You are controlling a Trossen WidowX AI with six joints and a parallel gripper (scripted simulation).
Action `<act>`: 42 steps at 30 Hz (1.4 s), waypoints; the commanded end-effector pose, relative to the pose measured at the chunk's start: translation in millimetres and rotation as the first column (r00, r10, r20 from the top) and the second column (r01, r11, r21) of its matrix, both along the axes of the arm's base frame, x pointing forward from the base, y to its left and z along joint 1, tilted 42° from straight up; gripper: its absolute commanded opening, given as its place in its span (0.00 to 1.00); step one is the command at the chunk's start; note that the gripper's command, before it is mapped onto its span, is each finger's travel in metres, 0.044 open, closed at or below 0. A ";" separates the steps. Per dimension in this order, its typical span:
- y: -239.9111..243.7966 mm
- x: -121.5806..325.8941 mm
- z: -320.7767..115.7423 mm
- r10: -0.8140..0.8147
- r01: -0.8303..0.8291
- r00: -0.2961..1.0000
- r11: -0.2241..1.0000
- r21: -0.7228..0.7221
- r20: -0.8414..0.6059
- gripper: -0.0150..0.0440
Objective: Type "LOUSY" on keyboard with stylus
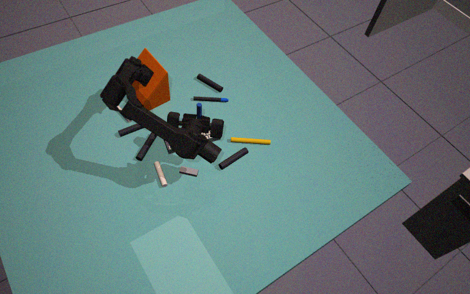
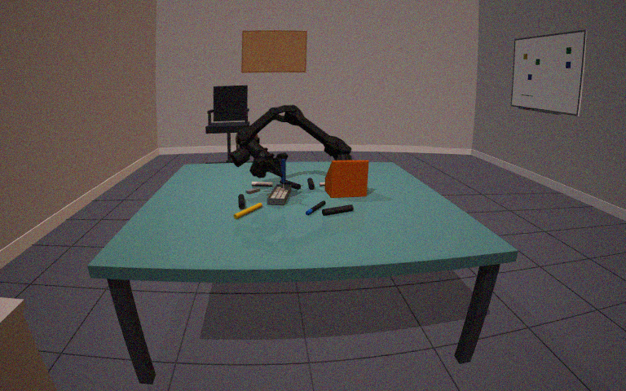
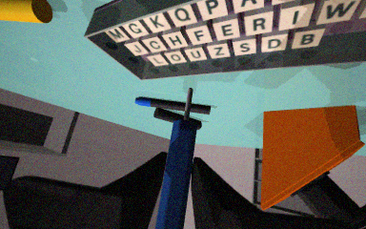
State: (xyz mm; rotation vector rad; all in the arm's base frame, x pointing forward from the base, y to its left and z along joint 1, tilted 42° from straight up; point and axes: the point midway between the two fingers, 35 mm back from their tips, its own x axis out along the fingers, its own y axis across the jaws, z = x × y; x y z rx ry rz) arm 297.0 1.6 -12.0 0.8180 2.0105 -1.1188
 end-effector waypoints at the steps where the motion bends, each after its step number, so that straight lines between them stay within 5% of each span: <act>1: 2.6 0.2 3.1 -0.007 0.007 1.000 1.000 0.001 0.000 0.39; 6: 0.3 -0.1 0.6 -0.001 0.001 1.000 1.000 0.000 0.000 0.36; 9: -3.9 -2.0 5.8 -0.002 0.002 1.000 1.000 -0.001 0.000 0.25; 31: -35.3 -14.5 13.8 -0.006 0.006 1.000 1.000 -0.002 0.001 0.25; 34: -36.8 -14.1 12.1 -0.006 0.006 1.000 1.000 -0.002 0.001 0.39; 42: -38.7 -14.2 10.1 -0.006 0.006 1.000 1.000 -0.002 0.001 0.39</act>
